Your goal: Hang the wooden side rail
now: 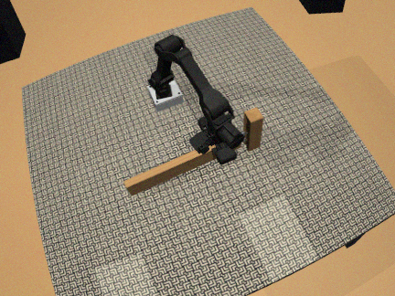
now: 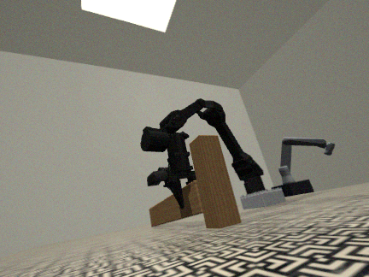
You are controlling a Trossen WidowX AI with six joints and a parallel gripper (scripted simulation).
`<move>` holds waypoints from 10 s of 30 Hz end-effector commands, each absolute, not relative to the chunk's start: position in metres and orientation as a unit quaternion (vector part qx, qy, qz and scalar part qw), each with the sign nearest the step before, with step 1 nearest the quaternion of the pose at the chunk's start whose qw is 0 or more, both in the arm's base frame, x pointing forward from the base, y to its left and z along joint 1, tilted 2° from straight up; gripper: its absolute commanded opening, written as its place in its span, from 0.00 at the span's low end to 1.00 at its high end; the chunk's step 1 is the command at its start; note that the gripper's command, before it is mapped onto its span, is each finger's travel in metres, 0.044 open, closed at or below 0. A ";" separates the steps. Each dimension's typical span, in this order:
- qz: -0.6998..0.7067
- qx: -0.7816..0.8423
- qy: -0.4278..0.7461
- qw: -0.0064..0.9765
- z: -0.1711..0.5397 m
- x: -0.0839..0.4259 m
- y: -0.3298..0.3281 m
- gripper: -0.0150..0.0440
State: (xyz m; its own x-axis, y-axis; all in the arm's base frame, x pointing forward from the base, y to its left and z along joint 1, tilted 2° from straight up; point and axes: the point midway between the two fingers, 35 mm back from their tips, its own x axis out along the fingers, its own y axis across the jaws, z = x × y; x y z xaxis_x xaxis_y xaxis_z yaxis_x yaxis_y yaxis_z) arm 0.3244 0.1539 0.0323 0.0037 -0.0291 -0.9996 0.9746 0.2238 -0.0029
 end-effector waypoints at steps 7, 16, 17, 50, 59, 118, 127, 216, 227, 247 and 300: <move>-0.442 0.437 0.544 0.564 0.036 0.328 0.158 0.25; -0.442 0.437 0.544 0.564 0.035 0.327 0.159 0.25; -0.442 0.437 0.544 0.564 0.035 0.327 0.159 0.25; -0.442 0.437 0.544 0.564 0.034 0.323 0.162 0.25; -0.442 0.437 0.544 0.564 0.035 0.323 0.163 0.25; -0.442 0.437 0.544 0.563 0.034 0.324 0.169 0.25; -0.442 0.437 0.544 0.563 0.033 0.323 0.170 0.25; -0.441 0.438 0.544 0.563 0.035 0.322 0.179 0.25; -0.441 0.438 0.545 0.563 0.033 0.321 0.180 0.25; -0.441 0.438 0.545 0.563 0.030 0.321 0.180 0.25; -0.441 0.437 0.545 0.563 0.022 0.321 0.180 0.25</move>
State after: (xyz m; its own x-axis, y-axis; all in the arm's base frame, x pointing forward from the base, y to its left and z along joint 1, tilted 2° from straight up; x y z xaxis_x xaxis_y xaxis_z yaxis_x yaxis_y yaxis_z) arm 0.3206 0.1785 0.0223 0.0161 -0.0276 -0.9995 0.9741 0.2258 0.0094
